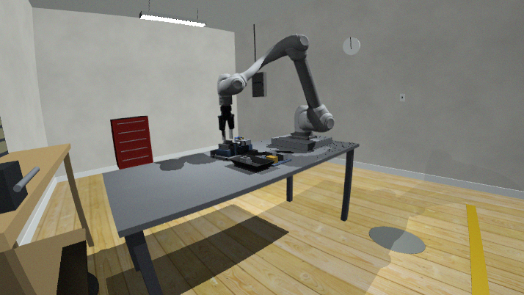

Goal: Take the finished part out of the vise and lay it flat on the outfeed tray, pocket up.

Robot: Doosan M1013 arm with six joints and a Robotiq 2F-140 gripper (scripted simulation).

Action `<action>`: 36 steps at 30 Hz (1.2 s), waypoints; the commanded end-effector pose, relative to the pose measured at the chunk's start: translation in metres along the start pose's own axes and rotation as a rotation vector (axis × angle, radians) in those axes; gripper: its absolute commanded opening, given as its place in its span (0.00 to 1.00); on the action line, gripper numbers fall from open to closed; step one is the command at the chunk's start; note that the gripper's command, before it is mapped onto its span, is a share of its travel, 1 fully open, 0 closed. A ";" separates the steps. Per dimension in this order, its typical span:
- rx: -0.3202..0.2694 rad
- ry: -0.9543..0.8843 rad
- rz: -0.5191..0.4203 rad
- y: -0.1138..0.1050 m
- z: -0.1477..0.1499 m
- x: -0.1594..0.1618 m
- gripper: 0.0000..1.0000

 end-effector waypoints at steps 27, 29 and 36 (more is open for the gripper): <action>0.000 0.000 0.000 0.002 0.000 0.000 0.40; 0.000 0.000 0.000 0.002 0.000 0.000 0.40; 0.000 0.000 0.000 0.005 0.000 0.000 0.40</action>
Point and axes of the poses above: the point where the finger pads meet when closed, its own y axis out along the fingers, its own z axis across the jaws, x = y × z, the point moved 7 cm from there along -y, back along the fingers, and after that the axes turned 9 degrees about -y, right-handed, at the moved point
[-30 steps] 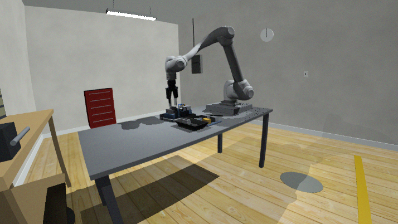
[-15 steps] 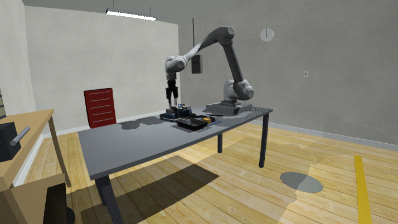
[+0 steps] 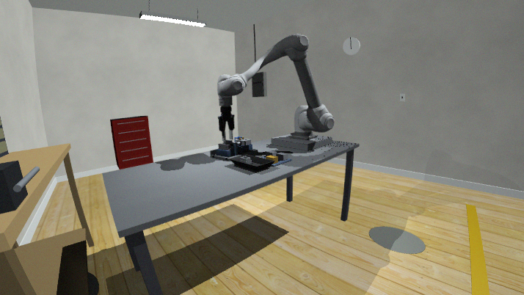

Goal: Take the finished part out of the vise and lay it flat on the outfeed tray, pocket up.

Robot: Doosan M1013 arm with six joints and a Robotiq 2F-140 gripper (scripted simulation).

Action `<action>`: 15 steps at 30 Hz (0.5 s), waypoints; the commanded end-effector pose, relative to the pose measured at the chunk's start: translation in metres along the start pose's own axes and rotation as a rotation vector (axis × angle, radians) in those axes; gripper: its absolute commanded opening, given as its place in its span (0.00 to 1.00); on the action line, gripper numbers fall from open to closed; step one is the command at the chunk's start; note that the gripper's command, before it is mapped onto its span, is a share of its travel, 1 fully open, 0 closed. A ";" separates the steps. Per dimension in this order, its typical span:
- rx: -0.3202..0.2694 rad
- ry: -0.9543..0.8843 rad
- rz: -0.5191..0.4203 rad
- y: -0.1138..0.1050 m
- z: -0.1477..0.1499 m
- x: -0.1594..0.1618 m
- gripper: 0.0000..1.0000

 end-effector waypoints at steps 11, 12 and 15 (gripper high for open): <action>0.000 0.000 0.000 0.005 0.000 0.000 0.40; 0.000 0.000 0.000 0.005 0.000 0.000 0.40; 0.000 0.000 0.000 0.006 0.000 0.000 0.40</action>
Point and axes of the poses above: the point where the finger pads meet when closed, its own y axis out along the fingers, its own z axis across the jaws, x = y × z, the point moved 7 cm from there along -y, back along the fingers, and after that the axes turned 9 degrees about -y, right-handed, at the moved point
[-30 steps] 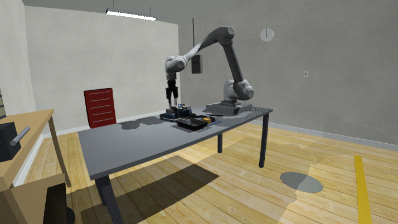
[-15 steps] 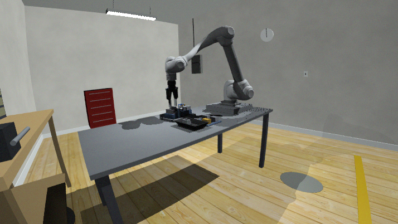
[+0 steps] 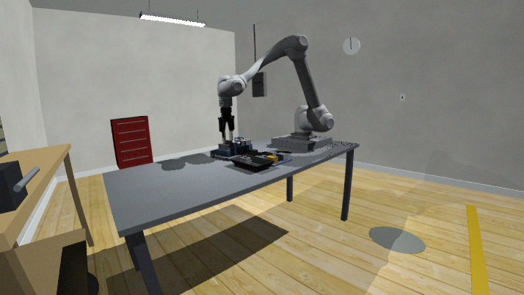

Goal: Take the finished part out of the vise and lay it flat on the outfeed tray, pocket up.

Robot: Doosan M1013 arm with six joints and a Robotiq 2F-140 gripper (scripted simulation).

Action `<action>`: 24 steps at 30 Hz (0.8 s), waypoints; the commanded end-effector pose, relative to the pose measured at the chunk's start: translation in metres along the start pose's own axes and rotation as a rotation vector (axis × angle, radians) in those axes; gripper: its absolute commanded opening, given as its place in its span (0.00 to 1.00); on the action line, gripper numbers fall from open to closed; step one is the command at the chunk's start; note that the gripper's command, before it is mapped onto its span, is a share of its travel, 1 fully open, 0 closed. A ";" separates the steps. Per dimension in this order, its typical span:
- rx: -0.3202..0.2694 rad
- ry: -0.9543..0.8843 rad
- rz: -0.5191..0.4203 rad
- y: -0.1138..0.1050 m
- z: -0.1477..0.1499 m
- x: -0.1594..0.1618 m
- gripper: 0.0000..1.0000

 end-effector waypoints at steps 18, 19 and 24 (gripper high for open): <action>0.000 0.000 0.000 0.004 0.000 0.000 0.40; 0.000 0.000 0.000 0.004 0.000 0.000 0.40; 0.000 0.000 0.000 0.004 0.000 0.000 0.40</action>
Point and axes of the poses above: the point where the finger pads meet when closed, its own y axis out along the fingers, its own z axis across the jaws, x = y × z, the point moved 7 cm from there along -y, back along the fingers, and after that the axes turned 9 degrees about -y, right-handed, at the moved point
